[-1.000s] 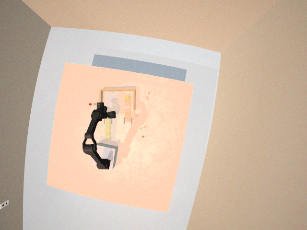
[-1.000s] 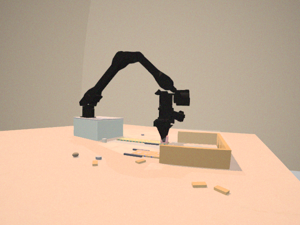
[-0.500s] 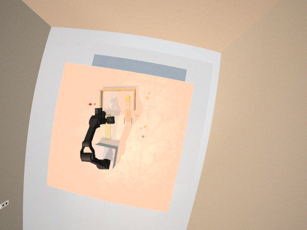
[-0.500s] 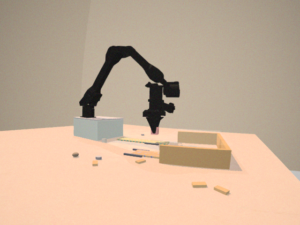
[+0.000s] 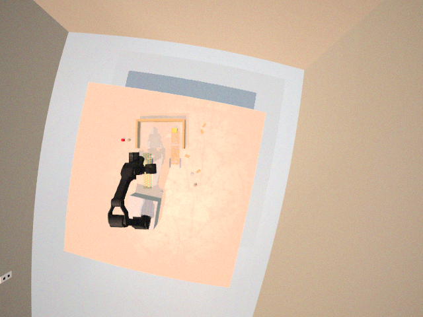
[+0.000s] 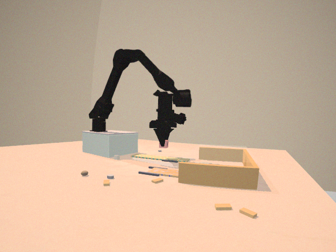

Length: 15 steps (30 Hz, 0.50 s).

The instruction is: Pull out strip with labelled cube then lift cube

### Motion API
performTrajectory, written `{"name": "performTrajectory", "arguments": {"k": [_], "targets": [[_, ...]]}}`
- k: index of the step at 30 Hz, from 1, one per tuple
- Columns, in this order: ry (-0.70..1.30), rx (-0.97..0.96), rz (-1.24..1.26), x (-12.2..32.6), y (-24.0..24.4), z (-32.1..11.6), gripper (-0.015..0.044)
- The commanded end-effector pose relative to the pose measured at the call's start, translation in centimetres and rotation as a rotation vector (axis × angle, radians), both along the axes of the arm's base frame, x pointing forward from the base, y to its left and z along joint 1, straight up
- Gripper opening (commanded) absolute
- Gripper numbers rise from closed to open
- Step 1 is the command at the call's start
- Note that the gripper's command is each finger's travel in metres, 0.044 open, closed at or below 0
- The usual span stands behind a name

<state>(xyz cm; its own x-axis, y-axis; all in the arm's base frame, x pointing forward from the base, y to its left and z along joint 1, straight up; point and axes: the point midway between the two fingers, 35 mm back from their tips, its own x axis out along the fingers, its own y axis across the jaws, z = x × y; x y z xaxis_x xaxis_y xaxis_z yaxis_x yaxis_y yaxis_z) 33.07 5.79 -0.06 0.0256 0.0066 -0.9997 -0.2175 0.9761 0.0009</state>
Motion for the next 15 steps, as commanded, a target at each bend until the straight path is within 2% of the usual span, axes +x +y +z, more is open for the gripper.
{"name": "performTrajectory", "arguments": {"k": [1,8,15], "targets": [[-0.003,-0.001,0.004,-1.4,-0.3,0.0,0.0],[-0.002,-0.001,0.004,-3.0,-0.6,0.0,0.0],[-0.002,-0.001,0.004,-3.1,-0.6,3.5,0.0]]}}
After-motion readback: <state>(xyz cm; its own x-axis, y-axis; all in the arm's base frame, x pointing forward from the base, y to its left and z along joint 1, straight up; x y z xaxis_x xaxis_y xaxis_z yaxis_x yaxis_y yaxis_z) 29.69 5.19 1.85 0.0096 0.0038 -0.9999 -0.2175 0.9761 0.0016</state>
